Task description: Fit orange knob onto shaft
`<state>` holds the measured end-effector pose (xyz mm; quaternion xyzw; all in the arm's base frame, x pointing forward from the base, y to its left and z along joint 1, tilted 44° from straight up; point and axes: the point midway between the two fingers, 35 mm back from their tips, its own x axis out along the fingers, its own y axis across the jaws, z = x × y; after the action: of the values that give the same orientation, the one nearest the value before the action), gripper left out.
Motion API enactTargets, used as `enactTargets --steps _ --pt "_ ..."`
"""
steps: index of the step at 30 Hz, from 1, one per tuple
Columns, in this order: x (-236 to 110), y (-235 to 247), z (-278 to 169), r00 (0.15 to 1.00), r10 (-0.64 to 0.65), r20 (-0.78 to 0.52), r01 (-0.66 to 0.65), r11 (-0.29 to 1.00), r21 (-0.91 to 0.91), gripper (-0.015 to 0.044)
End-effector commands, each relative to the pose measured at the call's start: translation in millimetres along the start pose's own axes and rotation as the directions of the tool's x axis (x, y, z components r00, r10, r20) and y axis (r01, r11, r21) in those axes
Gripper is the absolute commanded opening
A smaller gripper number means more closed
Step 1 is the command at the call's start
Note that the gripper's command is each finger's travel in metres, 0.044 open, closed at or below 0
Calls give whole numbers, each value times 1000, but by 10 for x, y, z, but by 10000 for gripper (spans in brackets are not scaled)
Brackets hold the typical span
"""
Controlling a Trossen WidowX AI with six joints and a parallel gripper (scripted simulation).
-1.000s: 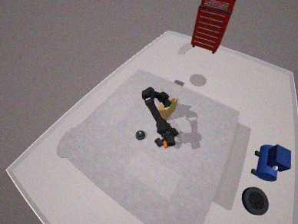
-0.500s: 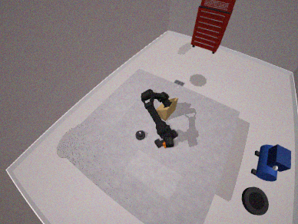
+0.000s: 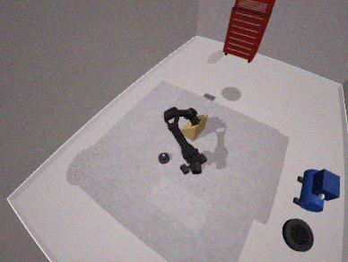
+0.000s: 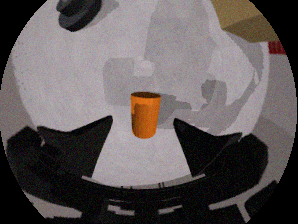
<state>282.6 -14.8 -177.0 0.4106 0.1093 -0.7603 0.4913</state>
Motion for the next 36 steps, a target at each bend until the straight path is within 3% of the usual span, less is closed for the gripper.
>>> enactTargets --steps 1,10,18,26,36 --pt "90 -15 26 1000 -1 9 1 1000 -8 440" --pt "210 -16 34 1000 -1 10 1 1000 -8 440" --pt "210 -16 34 1000 -1 10 1 1000 -8 240" --pt "210 -16 34 1000 -1 10 1 1000 -8 240" --pt "210 -16 34 1000 -1 10 1 1000 -8 179"
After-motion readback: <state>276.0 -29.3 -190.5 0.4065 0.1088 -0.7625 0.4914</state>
